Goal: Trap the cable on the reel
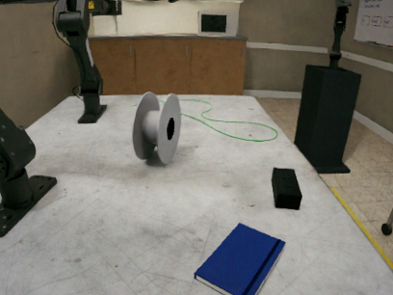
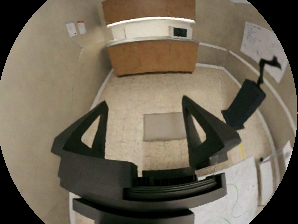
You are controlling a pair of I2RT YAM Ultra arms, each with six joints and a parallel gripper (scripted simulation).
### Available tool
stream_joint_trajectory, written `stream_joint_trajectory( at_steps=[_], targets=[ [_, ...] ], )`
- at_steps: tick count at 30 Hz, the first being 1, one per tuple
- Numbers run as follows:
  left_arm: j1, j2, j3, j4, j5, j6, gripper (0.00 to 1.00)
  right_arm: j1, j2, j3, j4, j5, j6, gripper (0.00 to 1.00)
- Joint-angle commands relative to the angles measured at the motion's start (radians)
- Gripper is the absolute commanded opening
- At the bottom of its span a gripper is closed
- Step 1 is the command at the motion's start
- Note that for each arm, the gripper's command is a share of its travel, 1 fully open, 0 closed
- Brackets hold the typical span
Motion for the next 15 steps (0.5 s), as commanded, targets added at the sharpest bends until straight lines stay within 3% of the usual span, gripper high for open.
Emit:
stream_joint_trajectory(
  at_steps=[1, 11, 15],
  targets=[
    [-0.005, 0.007, -0.001, 0.021, -0.010, 0.006, 1.00, -0.006, 0.003, -0.004, 0.021, -0.001, 0.003, 1.00],
    [-0.005, 0.007, -0.002, 0.016, -0.010, 0.006, 1.00, -0.006, 0.003, -0.004, 0.017, -0.001, 0.003, 1.00],
    [-0.005, 0.007, -0.002, 0.016, -0.010, 0.006, 1.00, -0.006, 0.003, -0.004, 0.017, -0.001, 0.003, 0.95]
  ],
)
